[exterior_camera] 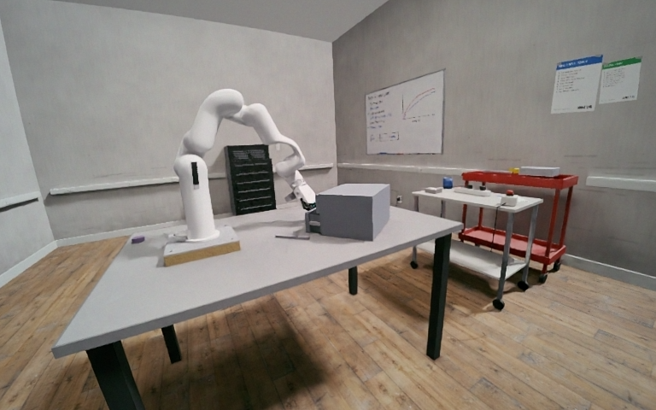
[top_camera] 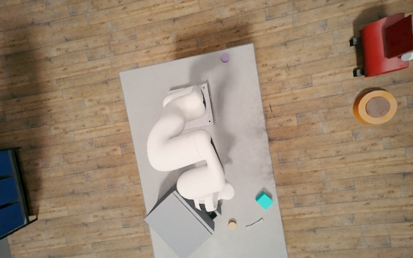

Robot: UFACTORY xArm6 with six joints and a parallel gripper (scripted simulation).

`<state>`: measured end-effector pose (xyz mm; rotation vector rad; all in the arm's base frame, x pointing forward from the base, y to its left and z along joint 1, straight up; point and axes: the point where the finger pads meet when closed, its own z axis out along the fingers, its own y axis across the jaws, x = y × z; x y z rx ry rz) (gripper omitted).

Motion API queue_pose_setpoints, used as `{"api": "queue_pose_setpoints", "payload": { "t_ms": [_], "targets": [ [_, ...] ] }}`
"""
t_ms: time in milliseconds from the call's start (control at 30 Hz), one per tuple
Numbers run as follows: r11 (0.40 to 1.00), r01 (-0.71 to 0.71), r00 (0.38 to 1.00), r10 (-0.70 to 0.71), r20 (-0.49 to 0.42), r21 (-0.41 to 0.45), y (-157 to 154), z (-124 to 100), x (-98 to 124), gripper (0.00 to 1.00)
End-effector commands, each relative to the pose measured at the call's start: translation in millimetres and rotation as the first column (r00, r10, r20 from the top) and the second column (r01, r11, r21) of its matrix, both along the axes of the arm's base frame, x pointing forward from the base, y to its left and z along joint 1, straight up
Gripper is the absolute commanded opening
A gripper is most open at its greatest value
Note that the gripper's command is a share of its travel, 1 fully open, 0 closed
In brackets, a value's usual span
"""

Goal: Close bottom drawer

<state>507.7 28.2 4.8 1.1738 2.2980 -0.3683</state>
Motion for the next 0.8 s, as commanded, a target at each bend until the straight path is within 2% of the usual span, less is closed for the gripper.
{"api": "queue_pose_setpoints", "payload": {
  "t_ms": [0,333,767],
  "targets": [
    [1.000,0.003,1.000,-0.003,0.003,-0.002,-13.0,1.5,10.4,0.00],
    [1.000,0.003,1.000,-0.003,0.003,-0.002,-35.0,1.4,26.1,0.00],
    [1.000,0.003,1.000,-0.003,0.003,-0.002,-39.0,1.4,29.0,0.00]
  ]
}}
